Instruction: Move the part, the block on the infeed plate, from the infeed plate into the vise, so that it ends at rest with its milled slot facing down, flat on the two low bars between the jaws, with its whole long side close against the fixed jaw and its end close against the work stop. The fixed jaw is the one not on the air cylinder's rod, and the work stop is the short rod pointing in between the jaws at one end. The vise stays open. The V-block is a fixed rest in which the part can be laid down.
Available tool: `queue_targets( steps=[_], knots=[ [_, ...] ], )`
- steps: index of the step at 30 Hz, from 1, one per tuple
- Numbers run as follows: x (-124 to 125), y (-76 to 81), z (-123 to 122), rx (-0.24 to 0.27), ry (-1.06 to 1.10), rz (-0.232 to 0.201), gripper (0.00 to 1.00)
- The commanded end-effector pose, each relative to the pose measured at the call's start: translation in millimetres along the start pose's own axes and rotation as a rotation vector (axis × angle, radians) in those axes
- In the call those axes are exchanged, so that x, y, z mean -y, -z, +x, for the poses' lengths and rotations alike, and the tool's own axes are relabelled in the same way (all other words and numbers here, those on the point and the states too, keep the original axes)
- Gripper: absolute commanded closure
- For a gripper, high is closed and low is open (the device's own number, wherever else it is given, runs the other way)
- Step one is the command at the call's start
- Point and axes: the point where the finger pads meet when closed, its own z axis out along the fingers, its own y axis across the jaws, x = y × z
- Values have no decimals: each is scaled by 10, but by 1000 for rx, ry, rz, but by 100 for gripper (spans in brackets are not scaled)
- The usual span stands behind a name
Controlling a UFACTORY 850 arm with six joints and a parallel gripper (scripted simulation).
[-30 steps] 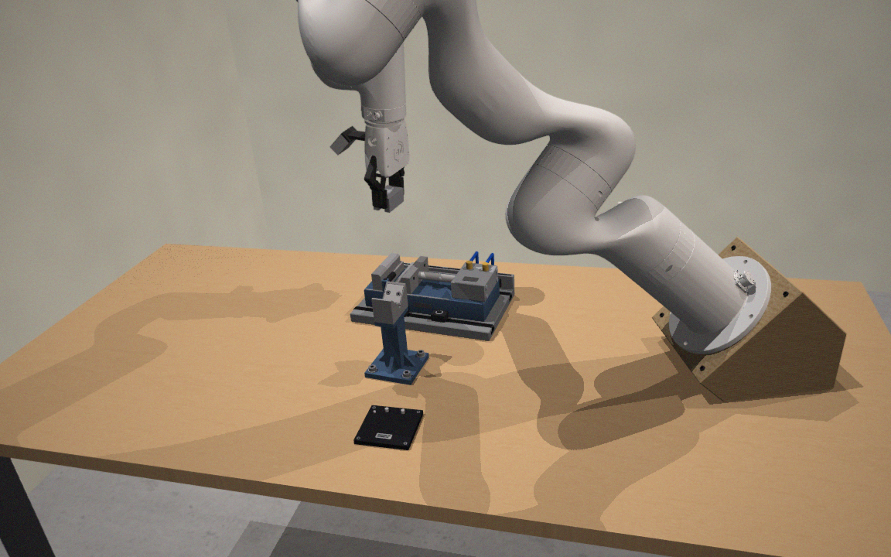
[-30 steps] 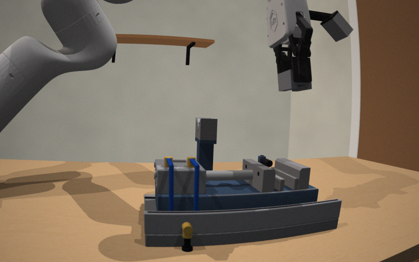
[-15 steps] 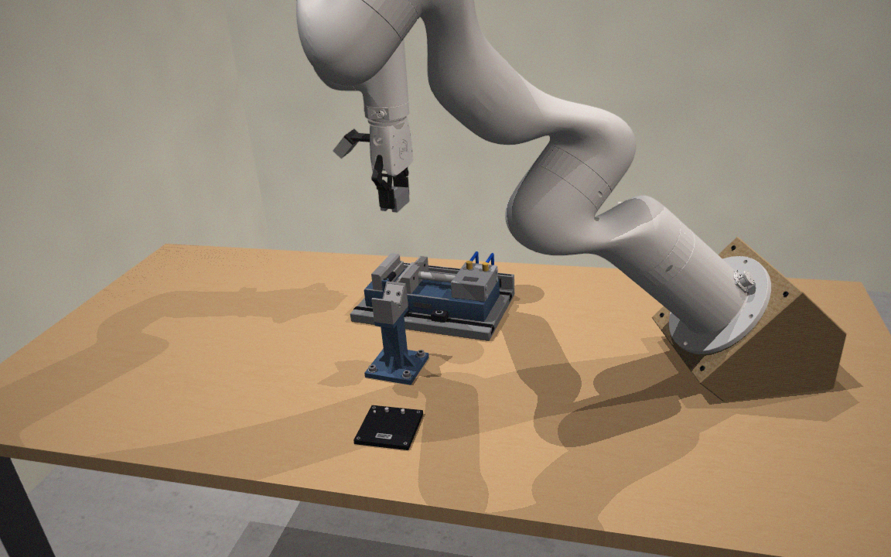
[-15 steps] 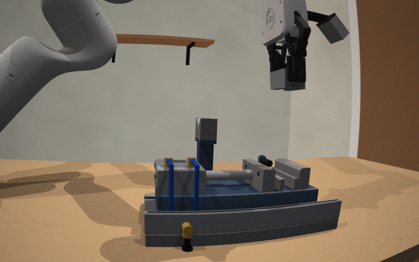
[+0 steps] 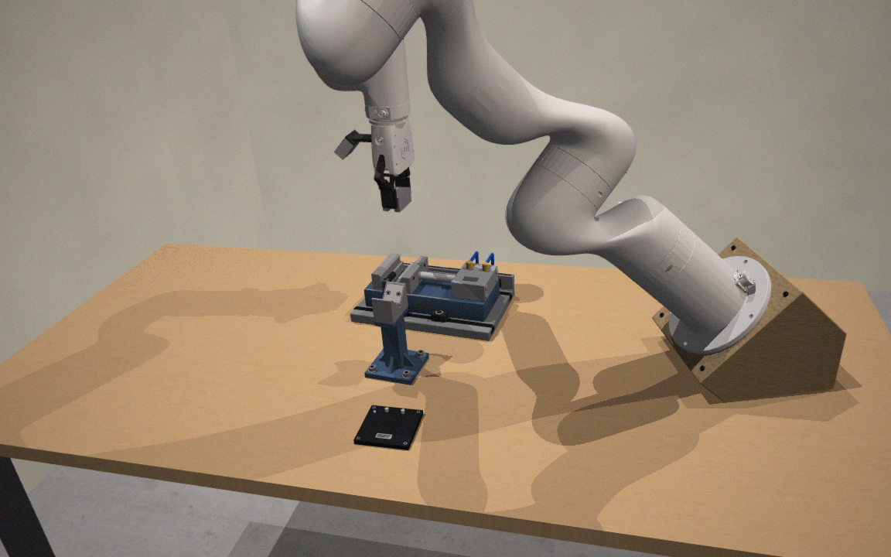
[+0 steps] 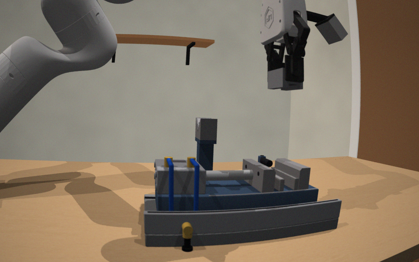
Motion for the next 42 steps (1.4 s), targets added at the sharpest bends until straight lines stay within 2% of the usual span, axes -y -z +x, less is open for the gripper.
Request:
queue_targets(
  steps=[1,27,42],
  knots=[
    [-1,6,2,0,3,0,100],
    [-1,-5,2,1,3,0,100],
    [-2,-103,2,1,4,0,100]
  ],
)
